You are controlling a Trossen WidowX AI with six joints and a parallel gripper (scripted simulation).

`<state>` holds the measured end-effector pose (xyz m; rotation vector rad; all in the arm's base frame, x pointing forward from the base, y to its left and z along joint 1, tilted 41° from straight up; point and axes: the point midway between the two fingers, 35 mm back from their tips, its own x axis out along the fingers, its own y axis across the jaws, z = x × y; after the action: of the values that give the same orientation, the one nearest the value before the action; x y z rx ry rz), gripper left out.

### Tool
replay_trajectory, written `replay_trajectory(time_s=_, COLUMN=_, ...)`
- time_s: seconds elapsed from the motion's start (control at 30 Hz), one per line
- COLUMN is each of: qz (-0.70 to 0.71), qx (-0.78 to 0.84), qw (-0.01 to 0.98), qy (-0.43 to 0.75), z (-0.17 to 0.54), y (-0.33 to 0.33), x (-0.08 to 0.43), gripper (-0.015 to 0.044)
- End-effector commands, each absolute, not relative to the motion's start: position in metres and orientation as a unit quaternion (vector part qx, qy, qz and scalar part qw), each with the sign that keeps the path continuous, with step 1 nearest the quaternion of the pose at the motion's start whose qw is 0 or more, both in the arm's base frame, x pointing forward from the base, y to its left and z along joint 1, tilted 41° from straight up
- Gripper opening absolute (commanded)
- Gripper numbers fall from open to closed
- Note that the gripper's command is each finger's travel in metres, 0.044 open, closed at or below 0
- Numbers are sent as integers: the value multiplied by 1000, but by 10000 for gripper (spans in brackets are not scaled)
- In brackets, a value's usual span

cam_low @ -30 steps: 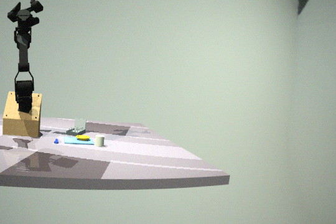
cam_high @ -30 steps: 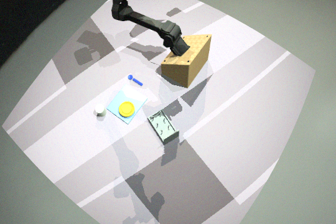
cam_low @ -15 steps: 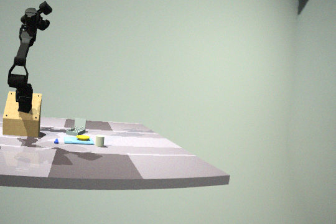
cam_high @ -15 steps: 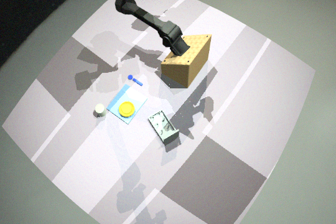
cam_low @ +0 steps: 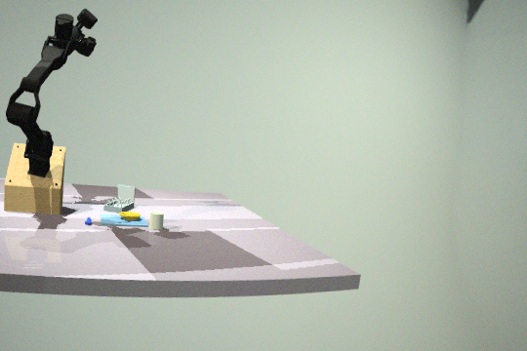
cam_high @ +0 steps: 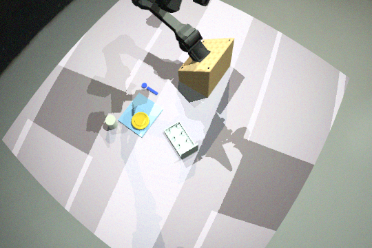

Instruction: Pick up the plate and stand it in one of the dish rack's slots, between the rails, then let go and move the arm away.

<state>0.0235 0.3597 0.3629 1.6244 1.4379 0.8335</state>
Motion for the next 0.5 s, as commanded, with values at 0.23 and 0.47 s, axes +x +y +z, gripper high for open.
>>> replay_trajectory(time_s=0.23, qz=311, qx=607, qw=526, qy=507, z=325, y=368, x=77, gripper=400)
replay_trajectory(time_s=0.47, qz=273, qx=569, qw=622, qy=463, z=294, y=365, x=124, gripper=400)
